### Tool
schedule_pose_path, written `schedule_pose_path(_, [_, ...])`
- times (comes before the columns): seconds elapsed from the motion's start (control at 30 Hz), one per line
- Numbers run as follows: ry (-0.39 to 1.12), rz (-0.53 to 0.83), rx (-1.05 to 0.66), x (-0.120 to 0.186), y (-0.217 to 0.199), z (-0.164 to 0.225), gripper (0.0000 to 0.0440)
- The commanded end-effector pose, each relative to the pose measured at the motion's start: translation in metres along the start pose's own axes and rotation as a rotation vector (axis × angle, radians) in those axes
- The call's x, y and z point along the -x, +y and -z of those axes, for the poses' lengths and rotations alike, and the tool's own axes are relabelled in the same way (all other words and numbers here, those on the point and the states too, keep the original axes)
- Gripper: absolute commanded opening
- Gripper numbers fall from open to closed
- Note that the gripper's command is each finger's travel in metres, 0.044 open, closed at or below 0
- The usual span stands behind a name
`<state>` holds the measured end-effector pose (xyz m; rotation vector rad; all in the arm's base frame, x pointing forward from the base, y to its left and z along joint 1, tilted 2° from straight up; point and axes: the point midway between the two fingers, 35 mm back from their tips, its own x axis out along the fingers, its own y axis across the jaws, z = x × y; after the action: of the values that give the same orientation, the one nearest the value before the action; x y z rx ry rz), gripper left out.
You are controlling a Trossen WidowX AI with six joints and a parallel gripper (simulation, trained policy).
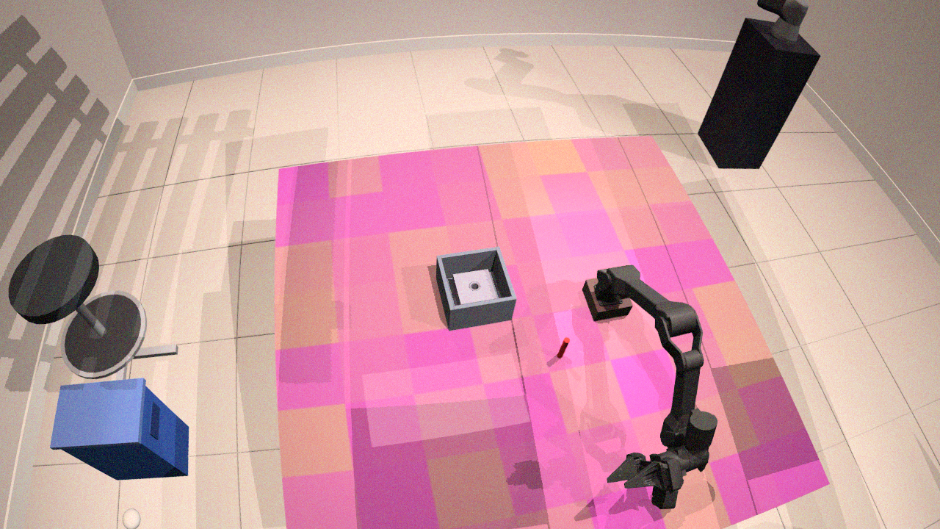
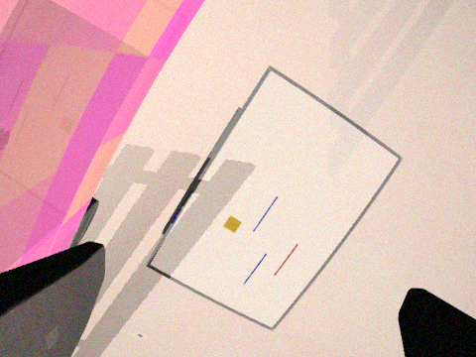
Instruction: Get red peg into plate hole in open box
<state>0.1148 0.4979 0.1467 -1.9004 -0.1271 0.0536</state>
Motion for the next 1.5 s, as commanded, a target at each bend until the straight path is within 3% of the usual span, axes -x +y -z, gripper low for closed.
schedule_pose_path(0.0, [-0.01,0.014,-0.03,-0.001,-0.007,0.0,0.0422])
schedule_pose_path(0.07, [-0.027,0.04,-0.093,-0.005,-0.021,-0.001,0.044])
schedule_pose_path(0.5, [-0.122,0.192,-0.508,-0.04,-0.136,0.03,0.044])
schedule_pose_path(1.0, [-0.266,0.349,-0.977,-0.109,-0.256,0.13,0.044])
schedule_pose_path(1.23, [-0.379,0.317,-1.161,-0.15,-0.272,0.18,0.044])
schedule_pose_path(1.47, [-0.448,0.118,-1.301,-0.182,-0.234,0.2,0.044])
